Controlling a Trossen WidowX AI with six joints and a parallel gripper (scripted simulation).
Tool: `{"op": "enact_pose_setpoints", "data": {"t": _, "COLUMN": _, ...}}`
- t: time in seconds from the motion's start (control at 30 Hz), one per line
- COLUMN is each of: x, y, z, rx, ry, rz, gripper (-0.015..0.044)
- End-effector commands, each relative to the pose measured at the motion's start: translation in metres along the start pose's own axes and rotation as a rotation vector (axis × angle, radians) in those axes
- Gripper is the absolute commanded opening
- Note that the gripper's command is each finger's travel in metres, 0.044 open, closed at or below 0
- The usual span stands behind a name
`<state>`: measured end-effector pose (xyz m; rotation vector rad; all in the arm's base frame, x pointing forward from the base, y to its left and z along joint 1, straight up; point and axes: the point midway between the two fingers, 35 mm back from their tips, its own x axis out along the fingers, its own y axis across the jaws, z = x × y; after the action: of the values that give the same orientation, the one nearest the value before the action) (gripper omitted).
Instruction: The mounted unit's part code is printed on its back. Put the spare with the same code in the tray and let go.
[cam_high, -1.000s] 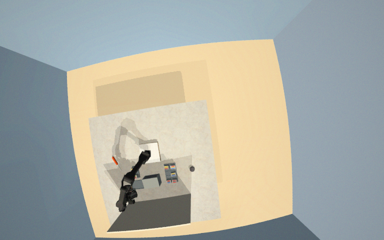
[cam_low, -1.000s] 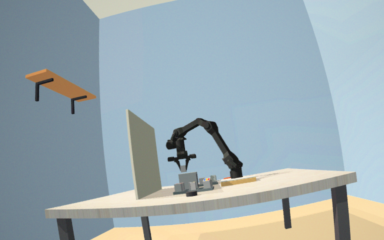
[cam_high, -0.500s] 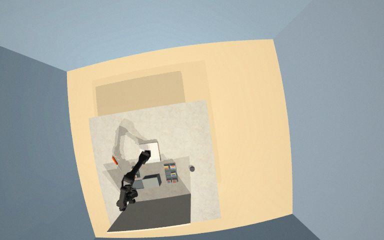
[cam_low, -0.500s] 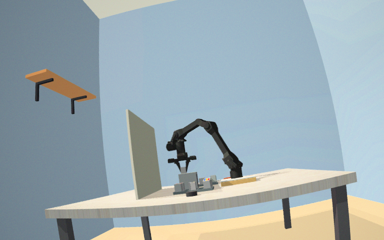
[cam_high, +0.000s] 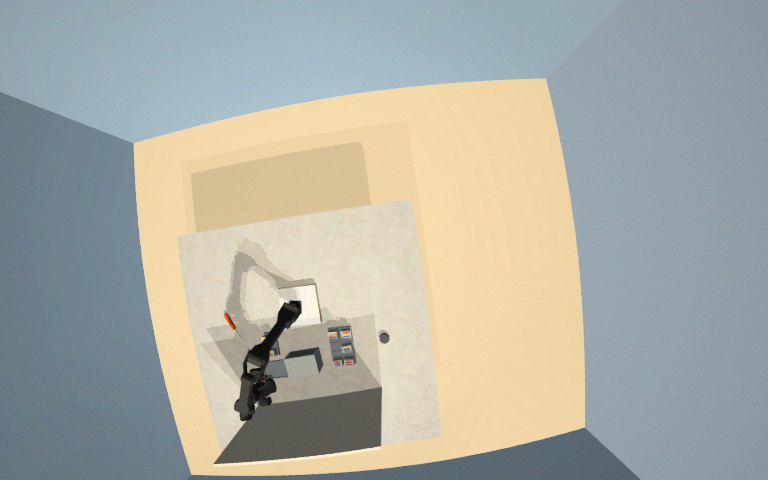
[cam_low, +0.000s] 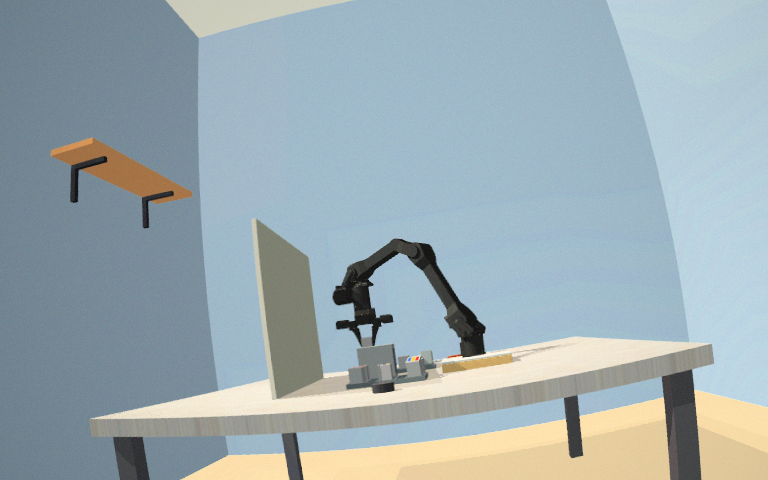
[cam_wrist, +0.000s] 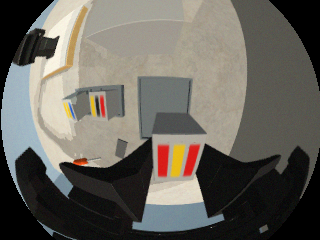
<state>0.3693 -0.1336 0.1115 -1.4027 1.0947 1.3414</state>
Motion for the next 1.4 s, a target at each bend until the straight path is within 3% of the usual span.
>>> {"op": "enact_pose_setpoints", "data": {"t": 0.0, "x": 0.004, "y": 0.0, "z": 0.0, "rx": -0.004, "ry": -0.003, "rz": -0.002, "gripper": 0.0}}
{"op": "enact_pose_setpoints", "data": {"t": 1.37, "x": 0.033, "y": 0.001, "z": 0.001, "rx": -0.004, "ry": -0.003, "rz": -0.002, "gripper": 0.0}}
